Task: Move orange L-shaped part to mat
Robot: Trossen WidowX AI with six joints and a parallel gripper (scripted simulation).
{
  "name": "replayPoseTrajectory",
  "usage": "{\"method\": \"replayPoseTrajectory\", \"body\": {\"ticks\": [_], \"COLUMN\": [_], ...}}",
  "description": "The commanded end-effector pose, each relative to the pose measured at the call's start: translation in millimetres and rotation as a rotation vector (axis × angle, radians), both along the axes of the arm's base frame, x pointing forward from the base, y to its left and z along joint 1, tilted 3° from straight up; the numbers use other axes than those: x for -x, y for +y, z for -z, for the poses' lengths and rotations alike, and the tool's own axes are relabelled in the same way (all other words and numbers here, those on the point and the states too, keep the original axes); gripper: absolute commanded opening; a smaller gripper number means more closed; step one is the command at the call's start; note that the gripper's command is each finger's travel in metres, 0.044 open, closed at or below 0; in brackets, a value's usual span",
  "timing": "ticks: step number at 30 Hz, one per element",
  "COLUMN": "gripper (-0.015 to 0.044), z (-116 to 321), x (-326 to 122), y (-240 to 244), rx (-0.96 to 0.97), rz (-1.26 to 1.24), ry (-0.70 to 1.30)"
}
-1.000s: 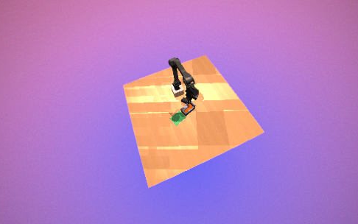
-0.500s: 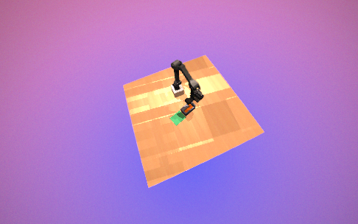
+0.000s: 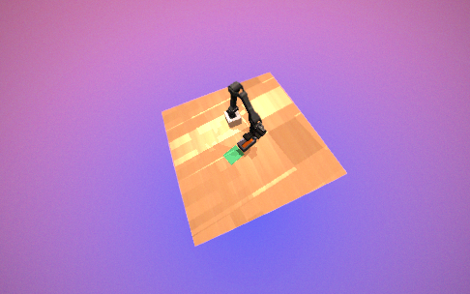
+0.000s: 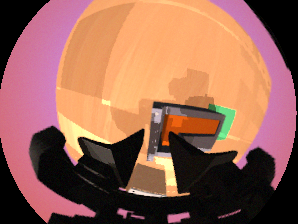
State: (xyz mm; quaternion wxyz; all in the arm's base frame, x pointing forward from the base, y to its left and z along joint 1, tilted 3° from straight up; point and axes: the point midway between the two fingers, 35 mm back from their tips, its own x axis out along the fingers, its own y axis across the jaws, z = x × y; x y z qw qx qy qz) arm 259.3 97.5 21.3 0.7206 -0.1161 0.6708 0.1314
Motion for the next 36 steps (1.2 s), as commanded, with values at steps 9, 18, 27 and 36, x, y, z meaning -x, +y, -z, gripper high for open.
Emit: {"method": "replayPoseTrajectory", "body": {"ticks": [9, 18, 27, 36], "gripper": [0.018, 0.018, 0.018, 0.018], "z": [17.5, 32.4, 39.7, 38.1], "x": [0.3, -0.3, -0.3, -1.3], "y": [1.2, 1.7, 1.8, 4.0], "rx": [-0.004, -0.004, -0.004, -0.013], "rz": [0.004, 0.004, 0.004, -0.003], "ry": [0.005, 0.006, 0.006, 0.004]}}
